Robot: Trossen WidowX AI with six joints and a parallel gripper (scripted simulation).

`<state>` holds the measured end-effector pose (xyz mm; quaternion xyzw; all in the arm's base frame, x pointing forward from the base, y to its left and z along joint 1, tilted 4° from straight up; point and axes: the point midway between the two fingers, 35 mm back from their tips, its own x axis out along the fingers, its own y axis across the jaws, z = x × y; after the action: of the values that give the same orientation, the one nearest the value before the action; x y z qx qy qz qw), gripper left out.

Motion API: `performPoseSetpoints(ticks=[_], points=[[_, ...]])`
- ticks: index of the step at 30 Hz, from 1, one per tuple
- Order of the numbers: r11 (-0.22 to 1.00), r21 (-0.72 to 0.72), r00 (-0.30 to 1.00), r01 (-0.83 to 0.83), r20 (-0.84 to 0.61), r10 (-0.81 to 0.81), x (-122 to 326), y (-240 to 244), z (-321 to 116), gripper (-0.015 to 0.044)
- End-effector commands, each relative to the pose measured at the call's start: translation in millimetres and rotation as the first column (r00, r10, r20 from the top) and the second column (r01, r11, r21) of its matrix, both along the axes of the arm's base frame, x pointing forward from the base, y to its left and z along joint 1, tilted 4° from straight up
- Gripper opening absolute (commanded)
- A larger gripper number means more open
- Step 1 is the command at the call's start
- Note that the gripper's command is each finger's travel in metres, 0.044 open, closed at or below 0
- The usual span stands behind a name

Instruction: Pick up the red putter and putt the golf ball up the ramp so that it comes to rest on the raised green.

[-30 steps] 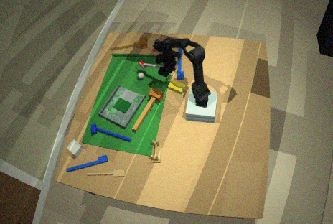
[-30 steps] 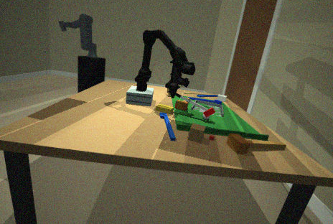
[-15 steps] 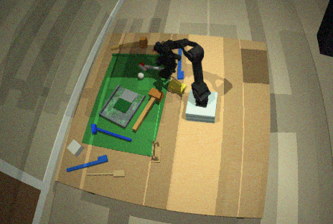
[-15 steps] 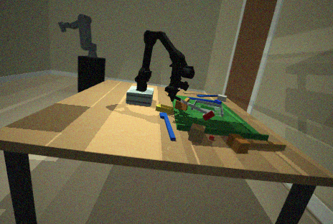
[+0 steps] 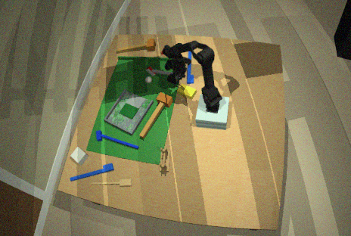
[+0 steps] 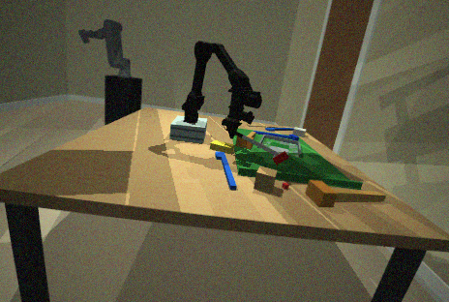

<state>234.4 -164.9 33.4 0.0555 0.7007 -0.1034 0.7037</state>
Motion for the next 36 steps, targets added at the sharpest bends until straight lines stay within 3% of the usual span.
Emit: performPoseSetpoints(ticks=[1,10,22,32,36], points=[[1.0,-0.001,1.0,0.0,0.002,0.0,0,-1,1,0.0],[1.0,-0.007,1.0,-0.005,-0.001,0.005,-6,-30,0,0.0],[1.0,0.0,1.0,0.0,-0.005,0.0,-7,-25,-1,0.0],[1.0,0.004,1.0,-0.005,0.001,0.005,23,97,-10,0.0],[1.0,0.004,1.0,-0.006,0.002,0.006,23,105,-10,0.0]])
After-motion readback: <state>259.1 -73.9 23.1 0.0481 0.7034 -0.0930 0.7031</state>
